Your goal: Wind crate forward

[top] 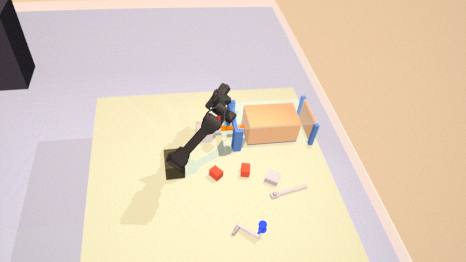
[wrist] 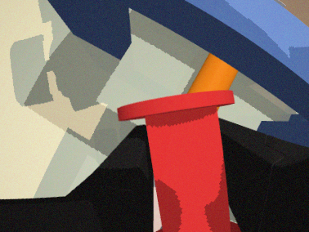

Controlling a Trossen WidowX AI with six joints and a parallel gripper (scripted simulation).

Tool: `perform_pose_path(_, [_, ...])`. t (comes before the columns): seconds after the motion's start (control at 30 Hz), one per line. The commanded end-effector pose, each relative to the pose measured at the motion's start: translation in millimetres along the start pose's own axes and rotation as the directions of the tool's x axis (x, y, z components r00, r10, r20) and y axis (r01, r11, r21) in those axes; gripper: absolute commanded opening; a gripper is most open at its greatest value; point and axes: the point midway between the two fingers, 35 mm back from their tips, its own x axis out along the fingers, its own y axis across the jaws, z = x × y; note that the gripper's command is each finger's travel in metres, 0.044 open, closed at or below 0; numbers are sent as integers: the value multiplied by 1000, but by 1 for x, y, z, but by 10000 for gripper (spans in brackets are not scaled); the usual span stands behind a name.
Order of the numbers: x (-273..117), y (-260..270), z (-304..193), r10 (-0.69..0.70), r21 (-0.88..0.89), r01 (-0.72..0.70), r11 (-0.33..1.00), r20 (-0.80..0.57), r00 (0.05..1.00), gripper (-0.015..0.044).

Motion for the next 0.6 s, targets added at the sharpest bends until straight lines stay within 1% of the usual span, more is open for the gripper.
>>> perform_pose_path(0.0, [2, 16, 5, 31, 1, -31, 1000, 10, 999, 0])
perform_pose_path(0.57, [4, 32, 10, 32, 1, -32, 999, 11, 999, 0])
